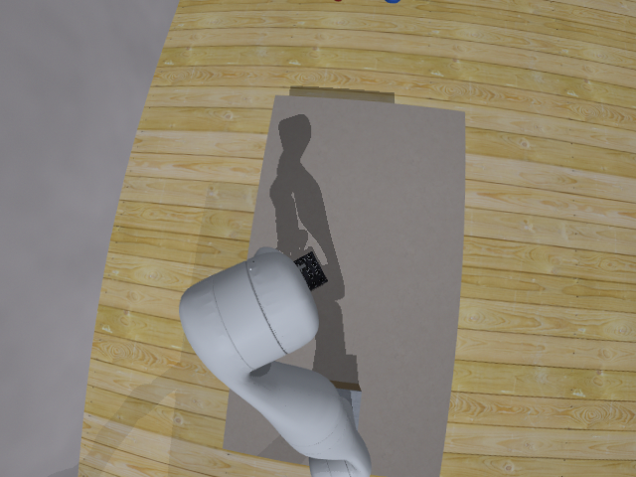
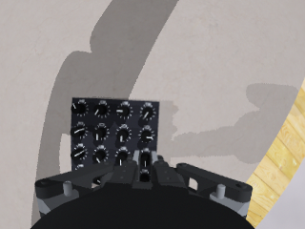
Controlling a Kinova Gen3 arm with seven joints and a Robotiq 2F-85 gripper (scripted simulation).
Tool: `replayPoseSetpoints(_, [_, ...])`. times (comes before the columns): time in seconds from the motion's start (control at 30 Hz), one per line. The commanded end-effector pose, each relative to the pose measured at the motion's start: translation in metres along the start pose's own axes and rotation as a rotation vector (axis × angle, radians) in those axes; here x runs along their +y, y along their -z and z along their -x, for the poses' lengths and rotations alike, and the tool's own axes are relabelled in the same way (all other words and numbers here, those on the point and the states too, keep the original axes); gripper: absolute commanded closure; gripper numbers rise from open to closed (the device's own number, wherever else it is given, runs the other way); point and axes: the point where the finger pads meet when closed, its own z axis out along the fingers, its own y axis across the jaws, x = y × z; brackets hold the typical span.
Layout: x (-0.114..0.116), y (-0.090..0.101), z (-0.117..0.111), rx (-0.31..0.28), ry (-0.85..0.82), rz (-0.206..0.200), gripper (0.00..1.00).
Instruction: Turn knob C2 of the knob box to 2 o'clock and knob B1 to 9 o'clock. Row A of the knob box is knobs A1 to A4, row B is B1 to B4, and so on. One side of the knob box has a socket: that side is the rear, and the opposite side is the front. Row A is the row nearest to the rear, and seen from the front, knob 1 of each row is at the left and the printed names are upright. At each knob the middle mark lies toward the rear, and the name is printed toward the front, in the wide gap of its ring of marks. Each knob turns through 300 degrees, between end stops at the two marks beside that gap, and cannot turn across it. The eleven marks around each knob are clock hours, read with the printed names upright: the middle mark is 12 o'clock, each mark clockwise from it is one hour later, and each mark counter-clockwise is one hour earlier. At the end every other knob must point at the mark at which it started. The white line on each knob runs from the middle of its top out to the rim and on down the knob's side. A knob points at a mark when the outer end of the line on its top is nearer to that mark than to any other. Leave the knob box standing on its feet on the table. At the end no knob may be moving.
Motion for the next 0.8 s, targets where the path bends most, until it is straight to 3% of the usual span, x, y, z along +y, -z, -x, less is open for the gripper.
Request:
replayPoseSetpoints(0.0, [-0.0001, -0.0001, 0.0002, -0.001, 0.008, 0.001, 0.92])
replayPoseSetpoints(0.77, [-0.0001, -0.0001, 0.0002, -0.001, 0.028, 0.001, 0.92])
